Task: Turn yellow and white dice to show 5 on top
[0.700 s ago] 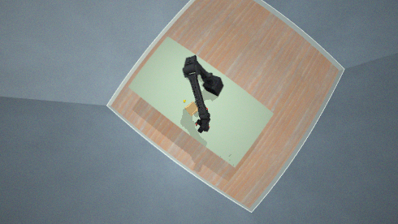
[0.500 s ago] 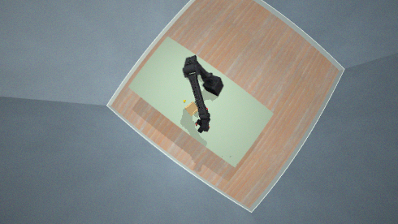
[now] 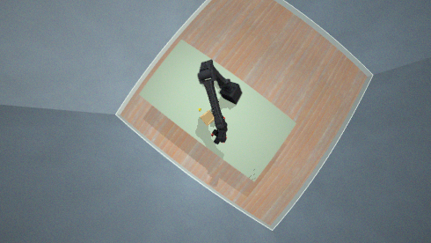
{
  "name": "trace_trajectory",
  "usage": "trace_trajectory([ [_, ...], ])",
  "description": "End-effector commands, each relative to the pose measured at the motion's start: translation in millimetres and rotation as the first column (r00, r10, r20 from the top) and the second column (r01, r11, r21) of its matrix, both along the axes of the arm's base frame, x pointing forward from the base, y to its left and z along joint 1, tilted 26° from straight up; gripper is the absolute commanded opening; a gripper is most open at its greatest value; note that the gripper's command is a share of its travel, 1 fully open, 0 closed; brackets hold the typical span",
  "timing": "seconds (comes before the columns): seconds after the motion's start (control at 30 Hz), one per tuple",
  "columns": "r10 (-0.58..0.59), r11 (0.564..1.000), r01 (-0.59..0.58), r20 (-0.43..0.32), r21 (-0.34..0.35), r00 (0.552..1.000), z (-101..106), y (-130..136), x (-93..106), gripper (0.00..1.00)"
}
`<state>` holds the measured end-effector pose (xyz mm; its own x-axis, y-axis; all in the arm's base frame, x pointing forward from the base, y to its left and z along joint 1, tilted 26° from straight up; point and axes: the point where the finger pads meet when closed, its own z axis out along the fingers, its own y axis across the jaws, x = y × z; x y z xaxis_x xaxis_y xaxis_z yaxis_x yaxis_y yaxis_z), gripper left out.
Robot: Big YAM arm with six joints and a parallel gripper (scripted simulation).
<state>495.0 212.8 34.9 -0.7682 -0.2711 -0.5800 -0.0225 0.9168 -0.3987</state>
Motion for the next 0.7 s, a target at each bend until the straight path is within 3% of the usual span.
trace_trajectory([
  [0.0,-0.003,1.000,0.003,-0.010,-0.019,1.000,18.9,-23.3,7.6,1.00],
  [0.1,-0.008,0.996,-0.001,-0.096,-0.088,0.995,22.4,-78.3,6.7,1.00],
  [0.13,-0.008,0.996,-0.001,-0.096,-0.088,0.995,22.4,-78.3,6.7,1.00],
  [0.2,-0.014,0.990,-0.013,-0.185,-0.142,0.983,24.9,-128.0,-0.6,1.00],
  [0.23,-0.014,0.990,-0.013,-0.185,-0.142,0.983,25.5,-129.9,-0.4,1.00],
  [0.27,-0.017,0.986,-0.023,-0.236,-0.166,0.972,27.2,-158.0,-7.1,1.00],
  [0.3,-0.017,0.986,-0.023,-0.236,-0.166,0.972,27.2,-158.0,-7.1,1.00],
  [0.33,-0.020,0.982,-0.036,-0.289,-0.187,0.957,28.8,-186.6,-15.9,1.00],
  [0.4,-0.020,0.982,-0.036,-0.289,-0.187,0.957,28.8,-186.6,-15.9,1.00],
  [0.43,-0.023,0.978,-0.050,-0.344,-0.202,0.939,30.5,-214.6,-26.8,1.00],
  [0.47,-0.023,0.978,-0.050,-0.344,-0.202,0.939,30.5,-214.6,-26.8,1.00],
  [0.5,-0.024,0.975,-0.067,-0.398,-0.211,0.917,32.0,-241.2,-39.6,1.00],
  [0.53,-0.024,0.975,-0.067,-0.398,-0.211,0.917,32.0,-241.2,-39.6,1.00],
  [0.57,-0.023,0.973,-0.083,-0.449,-0.215,0.893,33.5,-265.7,-53.6,1.00],
  [0.6,-0.023,0.973,-0.083,-0.449,-0.215,0.893,33.5,-265.7,-53.6,1.00],
  [0.63,-0.020,0.972,-0.100,-0.496,-0.213,0.868,34.8,-287.7,-68.4,1.00],
  [0.67,-0.020,0.972,-0.100,-0.496,-0.213,0.868,34.8,-287.7,-68.4,1.00],
])
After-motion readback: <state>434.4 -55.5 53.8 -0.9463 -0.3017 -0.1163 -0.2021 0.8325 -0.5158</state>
